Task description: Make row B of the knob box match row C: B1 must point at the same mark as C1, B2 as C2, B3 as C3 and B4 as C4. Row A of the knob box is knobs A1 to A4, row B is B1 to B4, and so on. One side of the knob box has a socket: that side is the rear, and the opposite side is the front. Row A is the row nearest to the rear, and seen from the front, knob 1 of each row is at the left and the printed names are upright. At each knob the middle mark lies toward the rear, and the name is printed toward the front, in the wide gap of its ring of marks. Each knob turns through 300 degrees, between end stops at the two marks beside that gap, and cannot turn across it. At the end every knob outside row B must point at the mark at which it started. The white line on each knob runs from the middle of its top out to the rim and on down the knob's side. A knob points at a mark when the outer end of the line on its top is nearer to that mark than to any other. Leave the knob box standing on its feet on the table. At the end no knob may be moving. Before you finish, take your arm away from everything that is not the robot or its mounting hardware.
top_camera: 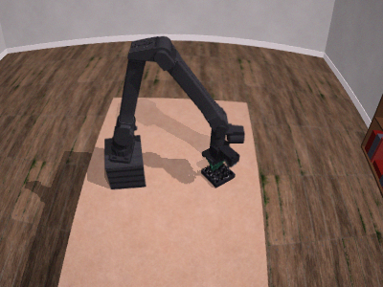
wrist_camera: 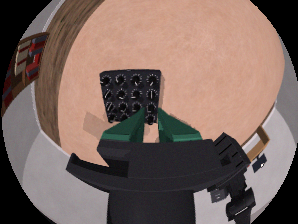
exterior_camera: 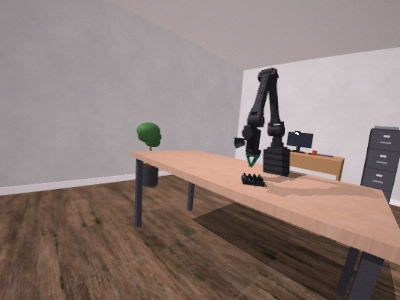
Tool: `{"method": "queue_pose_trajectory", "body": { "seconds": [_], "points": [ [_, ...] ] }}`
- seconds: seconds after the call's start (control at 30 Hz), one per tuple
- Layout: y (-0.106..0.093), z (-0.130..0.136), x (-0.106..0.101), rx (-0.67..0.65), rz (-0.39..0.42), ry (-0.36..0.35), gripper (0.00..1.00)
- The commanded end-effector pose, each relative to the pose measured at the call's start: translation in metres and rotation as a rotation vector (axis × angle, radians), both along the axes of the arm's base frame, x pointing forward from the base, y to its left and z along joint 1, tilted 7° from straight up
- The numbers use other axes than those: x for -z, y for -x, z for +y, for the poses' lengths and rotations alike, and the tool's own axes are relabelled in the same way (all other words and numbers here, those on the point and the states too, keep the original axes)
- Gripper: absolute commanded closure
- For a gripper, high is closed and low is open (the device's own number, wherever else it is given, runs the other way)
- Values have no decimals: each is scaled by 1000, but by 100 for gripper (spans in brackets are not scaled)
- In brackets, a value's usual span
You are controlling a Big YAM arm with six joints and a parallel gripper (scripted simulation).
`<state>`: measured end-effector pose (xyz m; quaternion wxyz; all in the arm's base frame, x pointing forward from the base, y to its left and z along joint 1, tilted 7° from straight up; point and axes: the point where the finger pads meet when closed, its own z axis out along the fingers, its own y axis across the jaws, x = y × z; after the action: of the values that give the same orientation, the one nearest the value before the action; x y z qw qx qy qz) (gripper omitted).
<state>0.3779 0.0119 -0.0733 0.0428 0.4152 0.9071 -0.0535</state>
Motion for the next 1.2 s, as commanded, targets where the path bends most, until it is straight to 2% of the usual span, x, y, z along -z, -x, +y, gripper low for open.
{"method": "queue_pose_trajectory", "body": {
  "seconds": [0.0,0.13,0.7,1.17],
  "points": [
    [-8,-3,6,0,-14,3,82],
    [-3,-6,13,3,-6,4,82],
    [-5,-7,29,2,-9,4,82],
    [-6,-8,33,3,-11,3,82]
  ]
}}
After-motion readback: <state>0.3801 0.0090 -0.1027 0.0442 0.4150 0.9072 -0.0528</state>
